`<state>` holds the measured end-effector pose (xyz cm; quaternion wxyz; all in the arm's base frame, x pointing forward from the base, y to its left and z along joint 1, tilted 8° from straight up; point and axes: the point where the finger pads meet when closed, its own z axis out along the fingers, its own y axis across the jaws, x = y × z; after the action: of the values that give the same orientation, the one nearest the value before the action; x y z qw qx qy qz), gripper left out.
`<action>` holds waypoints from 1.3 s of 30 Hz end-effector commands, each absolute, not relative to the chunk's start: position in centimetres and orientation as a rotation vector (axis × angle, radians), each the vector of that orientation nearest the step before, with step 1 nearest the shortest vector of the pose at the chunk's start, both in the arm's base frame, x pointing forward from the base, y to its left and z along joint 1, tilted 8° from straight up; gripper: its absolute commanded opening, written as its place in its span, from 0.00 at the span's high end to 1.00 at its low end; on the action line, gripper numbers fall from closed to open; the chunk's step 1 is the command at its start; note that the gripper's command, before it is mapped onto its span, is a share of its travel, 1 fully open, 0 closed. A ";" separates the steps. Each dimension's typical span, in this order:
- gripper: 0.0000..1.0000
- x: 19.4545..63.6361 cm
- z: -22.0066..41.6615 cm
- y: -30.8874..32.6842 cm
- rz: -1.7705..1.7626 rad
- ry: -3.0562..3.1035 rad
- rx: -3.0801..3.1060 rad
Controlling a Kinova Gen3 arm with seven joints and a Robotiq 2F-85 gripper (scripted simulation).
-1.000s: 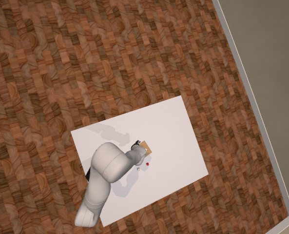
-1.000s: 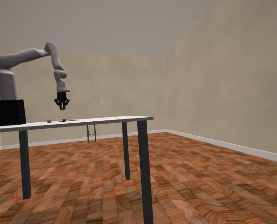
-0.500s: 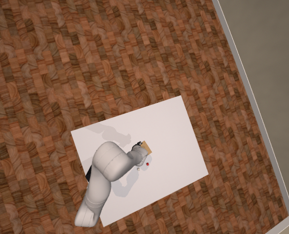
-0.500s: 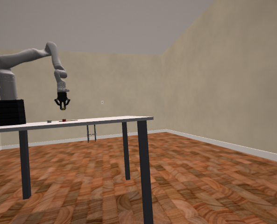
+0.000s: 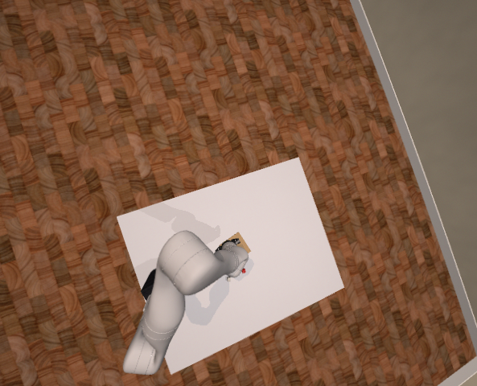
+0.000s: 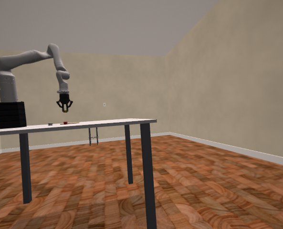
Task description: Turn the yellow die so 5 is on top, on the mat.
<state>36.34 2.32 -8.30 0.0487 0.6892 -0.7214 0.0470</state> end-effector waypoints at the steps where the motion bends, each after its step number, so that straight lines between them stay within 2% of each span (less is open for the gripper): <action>1: 0.85 36.5 -8.3 1.8 0.149 -2.272 2.016; 23: 0.85 38.1 -7.6 -1.9 0.199 -2.916 0.996; 39: 0.85 39.0 -7.1 -4.0 0.216 -3.098 0.305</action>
<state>38.91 -3.66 -7.13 0.0097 0.1130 -0.9912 0.0677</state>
